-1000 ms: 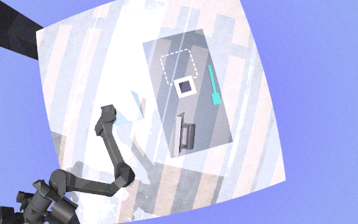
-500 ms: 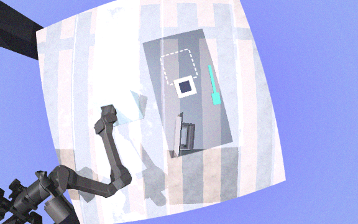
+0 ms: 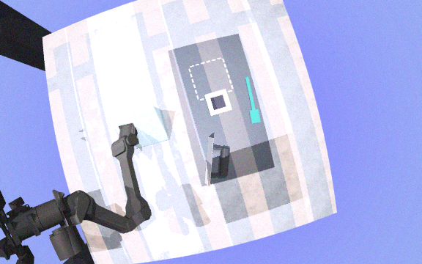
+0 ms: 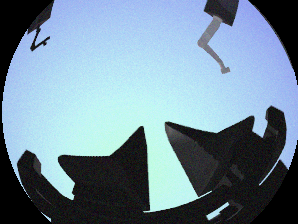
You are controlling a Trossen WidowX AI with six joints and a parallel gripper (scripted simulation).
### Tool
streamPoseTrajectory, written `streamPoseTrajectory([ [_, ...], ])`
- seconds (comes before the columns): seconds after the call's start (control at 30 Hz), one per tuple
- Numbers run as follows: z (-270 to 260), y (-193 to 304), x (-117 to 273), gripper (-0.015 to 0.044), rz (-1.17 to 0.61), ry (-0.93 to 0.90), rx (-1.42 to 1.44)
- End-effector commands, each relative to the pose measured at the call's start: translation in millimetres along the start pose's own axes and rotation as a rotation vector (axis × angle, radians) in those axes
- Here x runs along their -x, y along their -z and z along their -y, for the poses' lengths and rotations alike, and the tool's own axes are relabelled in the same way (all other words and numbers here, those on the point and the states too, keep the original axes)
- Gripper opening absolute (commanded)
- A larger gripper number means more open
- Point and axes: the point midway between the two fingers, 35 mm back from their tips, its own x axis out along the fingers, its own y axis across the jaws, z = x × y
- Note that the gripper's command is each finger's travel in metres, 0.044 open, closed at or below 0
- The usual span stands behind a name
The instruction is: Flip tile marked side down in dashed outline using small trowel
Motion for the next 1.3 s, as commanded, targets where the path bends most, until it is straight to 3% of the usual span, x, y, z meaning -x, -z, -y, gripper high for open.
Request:
streamPoseTrajectory([
  [0.0, -24.6, 19.9, 8.5, 0.01, -0.066, -0.101, -0.054],
  [0.6, -97.4, 94.3, 73.1, 0.01, -0.372, -0.417, -0.209],
  [1.27, -156.5, 161.0, 193.7, 0.01, -0.853, -0.702, -0.47],
])
